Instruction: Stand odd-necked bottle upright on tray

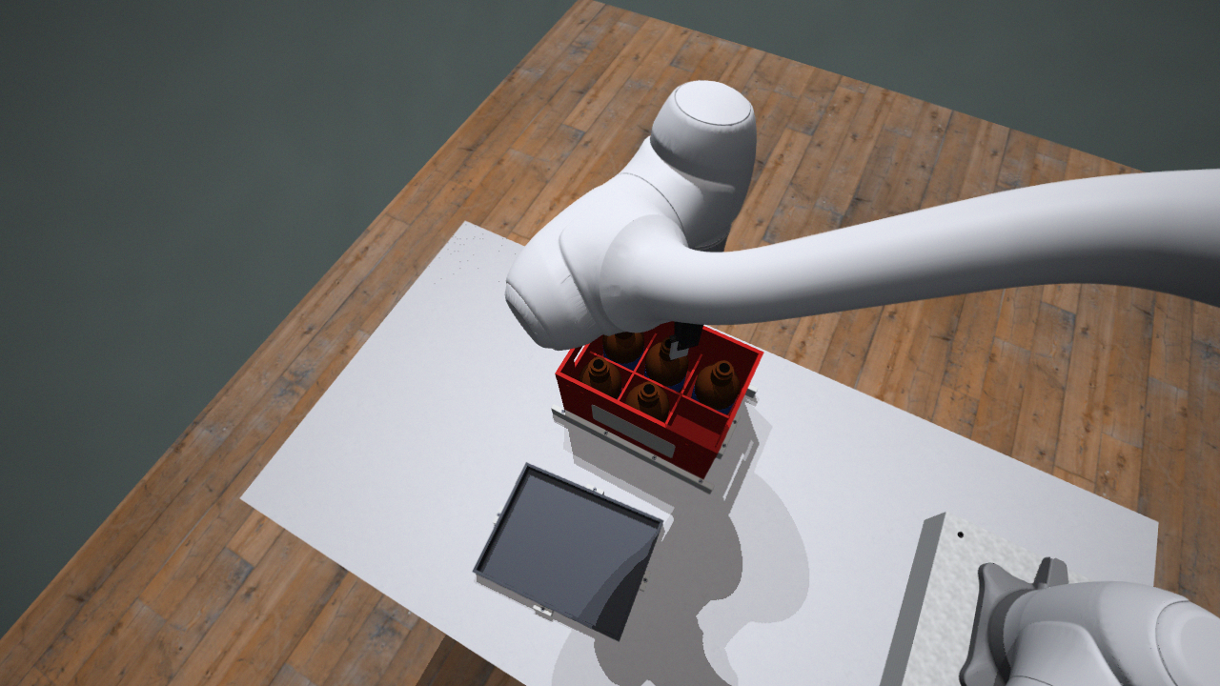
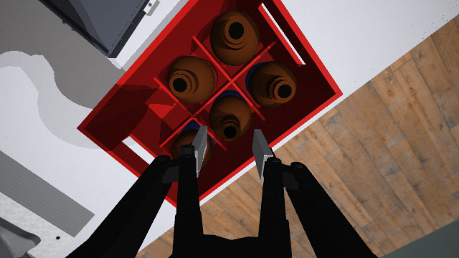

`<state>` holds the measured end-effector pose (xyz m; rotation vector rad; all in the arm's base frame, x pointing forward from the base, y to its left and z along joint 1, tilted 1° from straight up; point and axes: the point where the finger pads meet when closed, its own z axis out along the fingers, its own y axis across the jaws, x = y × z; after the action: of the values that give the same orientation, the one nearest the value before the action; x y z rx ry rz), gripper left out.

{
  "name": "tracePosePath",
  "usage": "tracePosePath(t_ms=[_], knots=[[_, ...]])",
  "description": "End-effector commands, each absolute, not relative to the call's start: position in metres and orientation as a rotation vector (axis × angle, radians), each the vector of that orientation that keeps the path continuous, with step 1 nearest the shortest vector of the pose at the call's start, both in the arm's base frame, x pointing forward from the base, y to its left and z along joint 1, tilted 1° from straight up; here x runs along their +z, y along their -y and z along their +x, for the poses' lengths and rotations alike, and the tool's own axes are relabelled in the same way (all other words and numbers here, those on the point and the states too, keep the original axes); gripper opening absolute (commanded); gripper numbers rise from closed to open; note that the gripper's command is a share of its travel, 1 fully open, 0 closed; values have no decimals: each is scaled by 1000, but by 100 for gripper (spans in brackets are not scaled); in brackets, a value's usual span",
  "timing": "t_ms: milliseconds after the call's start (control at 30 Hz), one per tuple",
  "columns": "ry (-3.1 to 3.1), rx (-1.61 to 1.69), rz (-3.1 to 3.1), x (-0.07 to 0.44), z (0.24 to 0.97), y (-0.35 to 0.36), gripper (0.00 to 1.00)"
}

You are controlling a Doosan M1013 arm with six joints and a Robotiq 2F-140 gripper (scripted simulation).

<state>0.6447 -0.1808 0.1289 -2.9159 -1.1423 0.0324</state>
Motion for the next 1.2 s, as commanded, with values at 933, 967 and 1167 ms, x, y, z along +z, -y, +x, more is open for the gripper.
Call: tracePosePath(t_ms=[933,967,1167], knots=[[1142,32,-2916,102,644,181,38],[1142,32,-2916,101,644,181,38],[1142,32,-2916,96,644,181,38]])
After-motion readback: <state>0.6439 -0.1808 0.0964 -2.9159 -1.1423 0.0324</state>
